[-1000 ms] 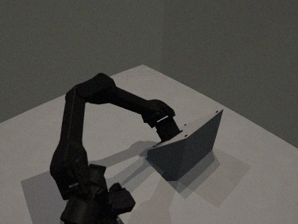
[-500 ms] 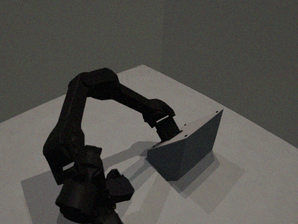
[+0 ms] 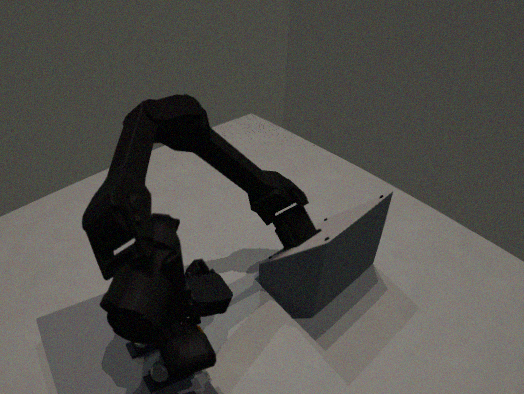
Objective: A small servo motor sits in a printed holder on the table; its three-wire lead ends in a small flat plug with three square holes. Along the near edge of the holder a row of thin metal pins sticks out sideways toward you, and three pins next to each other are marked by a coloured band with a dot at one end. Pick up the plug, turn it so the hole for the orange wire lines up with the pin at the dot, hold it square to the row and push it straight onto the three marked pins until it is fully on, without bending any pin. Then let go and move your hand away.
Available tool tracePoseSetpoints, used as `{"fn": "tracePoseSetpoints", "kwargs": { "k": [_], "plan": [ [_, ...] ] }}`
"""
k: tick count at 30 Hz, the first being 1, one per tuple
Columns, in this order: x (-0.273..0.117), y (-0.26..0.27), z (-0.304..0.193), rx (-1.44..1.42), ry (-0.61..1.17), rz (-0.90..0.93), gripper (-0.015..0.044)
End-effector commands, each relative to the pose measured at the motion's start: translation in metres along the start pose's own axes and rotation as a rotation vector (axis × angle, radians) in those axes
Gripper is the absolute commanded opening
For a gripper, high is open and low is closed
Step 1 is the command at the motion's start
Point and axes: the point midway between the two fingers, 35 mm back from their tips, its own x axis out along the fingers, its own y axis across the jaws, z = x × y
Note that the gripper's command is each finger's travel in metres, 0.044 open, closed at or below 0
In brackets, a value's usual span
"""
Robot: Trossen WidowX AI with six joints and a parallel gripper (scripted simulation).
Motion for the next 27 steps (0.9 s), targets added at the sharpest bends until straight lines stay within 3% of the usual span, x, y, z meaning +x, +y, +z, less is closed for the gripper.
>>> {"fn": "tracePoseSetpoints", "kwargs": {
  "k": [1, 27],
  "plan": [
    [-0.001, 0.015, 0.01, -0.021, -0.006, 0.002, 0.0],
    [0.006, 0.098, 0.069, -0.105, -0.009, 0.006, 0.0]
  ]
}}
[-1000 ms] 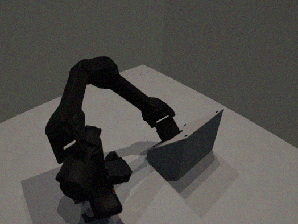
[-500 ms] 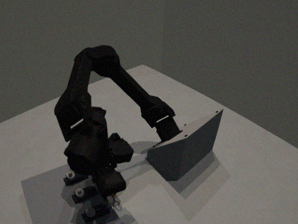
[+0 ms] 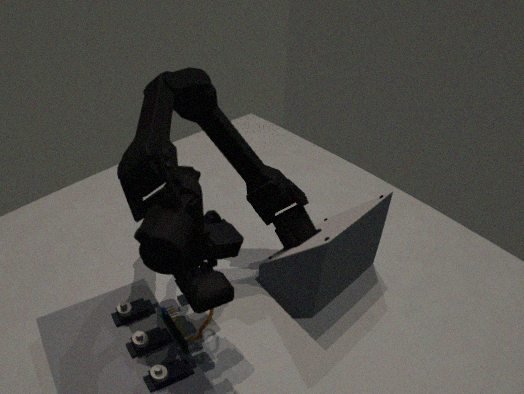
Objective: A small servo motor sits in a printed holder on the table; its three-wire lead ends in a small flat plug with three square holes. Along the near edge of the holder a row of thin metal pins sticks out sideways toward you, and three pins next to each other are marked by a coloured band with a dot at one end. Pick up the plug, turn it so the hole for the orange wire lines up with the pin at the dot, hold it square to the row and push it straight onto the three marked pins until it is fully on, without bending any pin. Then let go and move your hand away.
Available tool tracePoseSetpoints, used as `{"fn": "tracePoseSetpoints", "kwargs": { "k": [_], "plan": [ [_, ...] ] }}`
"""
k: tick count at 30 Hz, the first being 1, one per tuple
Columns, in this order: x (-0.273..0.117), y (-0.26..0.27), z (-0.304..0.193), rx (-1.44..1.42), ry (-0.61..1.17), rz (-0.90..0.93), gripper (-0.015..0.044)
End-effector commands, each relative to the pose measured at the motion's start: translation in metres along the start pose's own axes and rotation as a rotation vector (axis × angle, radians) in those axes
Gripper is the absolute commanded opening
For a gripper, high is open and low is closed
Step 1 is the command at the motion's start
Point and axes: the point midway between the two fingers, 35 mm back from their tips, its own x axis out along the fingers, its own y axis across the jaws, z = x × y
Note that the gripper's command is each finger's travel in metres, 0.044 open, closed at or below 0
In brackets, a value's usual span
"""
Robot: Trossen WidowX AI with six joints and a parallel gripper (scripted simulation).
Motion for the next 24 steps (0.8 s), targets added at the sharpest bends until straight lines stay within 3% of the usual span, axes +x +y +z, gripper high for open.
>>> {"fn": "tracePoseSetpoints", "kwargs": {
  "k": [1, 13, 24],
  "plan": [
    [0.005, 0.012, 0.015, -0.022, -0.006, 0.002, 0.0],
    [0.016, 0.032, 0.038, -0.046, -0.007, 0.003, 0.0],
    [0.053, 0.033, 0.038, -0.045, -0.006, 0.005, 0.0]
  ]
}}
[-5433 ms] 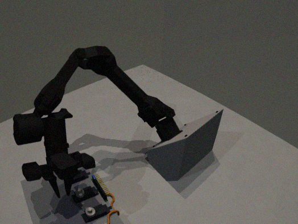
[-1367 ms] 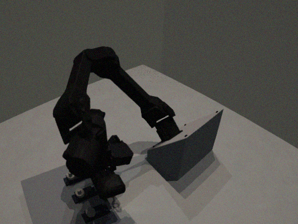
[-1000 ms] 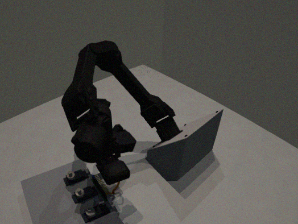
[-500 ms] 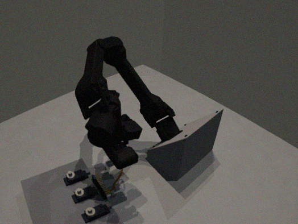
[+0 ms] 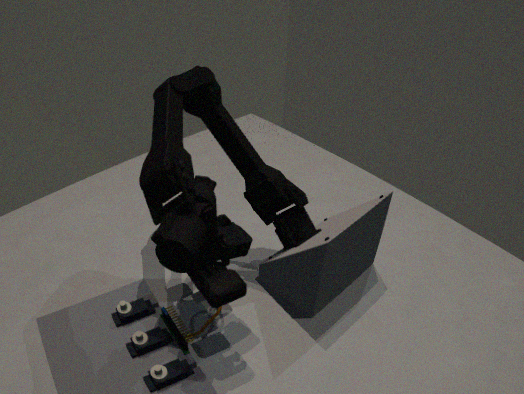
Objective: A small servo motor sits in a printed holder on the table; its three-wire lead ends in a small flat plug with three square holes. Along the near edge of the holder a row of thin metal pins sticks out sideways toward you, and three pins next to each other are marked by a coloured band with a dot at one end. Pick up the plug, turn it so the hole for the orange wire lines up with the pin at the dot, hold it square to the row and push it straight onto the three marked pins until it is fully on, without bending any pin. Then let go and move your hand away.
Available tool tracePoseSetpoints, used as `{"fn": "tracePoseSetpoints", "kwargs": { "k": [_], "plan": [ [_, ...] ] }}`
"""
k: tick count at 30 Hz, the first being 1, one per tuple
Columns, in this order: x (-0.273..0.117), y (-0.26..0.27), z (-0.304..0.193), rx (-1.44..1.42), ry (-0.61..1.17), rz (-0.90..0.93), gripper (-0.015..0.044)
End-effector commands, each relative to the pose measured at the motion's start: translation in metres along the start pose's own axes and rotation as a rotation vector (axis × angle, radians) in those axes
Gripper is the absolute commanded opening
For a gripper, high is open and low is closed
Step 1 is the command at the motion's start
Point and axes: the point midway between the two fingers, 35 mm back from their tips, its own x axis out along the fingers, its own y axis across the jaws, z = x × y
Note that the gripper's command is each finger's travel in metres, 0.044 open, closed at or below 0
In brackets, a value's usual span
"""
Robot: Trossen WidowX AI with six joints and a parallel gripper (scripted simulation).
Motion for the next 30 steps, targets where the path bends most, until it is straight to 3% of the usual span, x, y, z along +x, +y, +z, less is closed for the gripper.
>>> {"fn": "tracePoseSetpoints", "kwargs": {
  "k": [1, 15, 30],
  "plan": [
    [0.008, 0.001, 0.002, -0.008, 0.002, 0.006, 0.0],
    [0.002, 0.004, -0.034, -0.007, 0.003, 0.006, 0.0],
    [0.003, 0.001, -0.04, -0.007, 0.003, 0.006, 0.0]
  ]
}}
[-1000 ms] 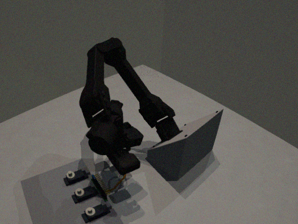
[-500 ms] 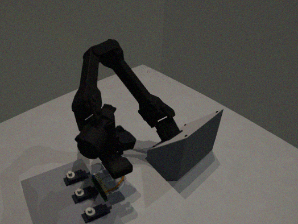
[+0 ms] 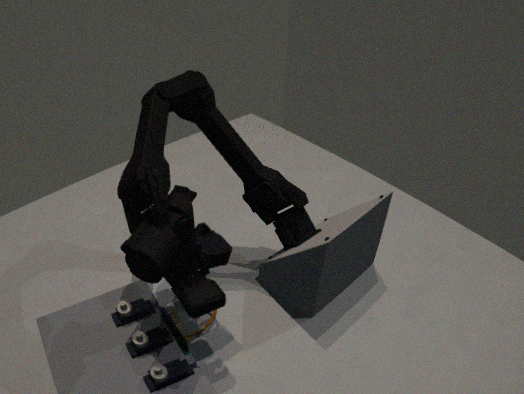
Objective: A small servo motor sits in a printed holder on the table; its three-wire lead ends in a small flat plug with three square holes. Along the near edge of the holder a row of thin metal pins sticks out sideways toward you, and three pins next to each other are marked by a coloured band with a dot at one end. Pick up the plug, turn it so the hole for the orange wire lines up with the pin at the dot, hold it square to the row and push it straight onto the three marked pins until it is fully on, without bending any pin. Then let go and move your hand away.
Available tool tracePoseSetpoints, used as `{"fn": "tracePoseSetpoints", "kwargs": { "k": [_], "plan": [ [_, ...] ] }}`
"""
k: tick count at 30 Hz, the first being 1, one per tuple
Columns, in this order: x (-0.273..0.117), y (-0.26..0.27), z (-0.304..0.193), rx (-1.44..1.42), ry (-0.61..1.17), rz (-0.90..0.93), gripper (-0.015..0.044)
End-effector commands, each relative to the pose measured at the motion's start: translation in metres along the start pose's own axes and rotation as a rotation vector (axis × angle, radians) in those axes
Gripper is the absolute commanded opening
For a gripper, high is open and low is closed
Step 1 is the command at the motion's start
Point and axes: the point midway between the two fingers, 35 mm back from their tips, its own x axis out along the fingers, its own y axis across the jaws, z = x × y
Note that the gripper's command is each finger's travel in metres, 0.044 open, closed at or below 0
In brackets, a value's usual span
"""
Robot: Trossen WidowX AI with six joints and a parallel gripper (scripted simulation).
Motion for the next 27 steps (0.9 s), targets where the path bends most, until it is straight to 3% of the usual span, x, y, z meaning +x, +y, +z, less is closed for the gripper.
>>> {"fn": "tracePoseSetpoints", "kwargs": {
  "k": [1, 27],
  "plan": [
    [-0.001, -0.001, -0.003, 0.002, 0.007, -0.001, 0.0],
    [-0.001, 0.001, -0.019, 0.002, 0.008, -0.001, 0.0]
  ]
}}
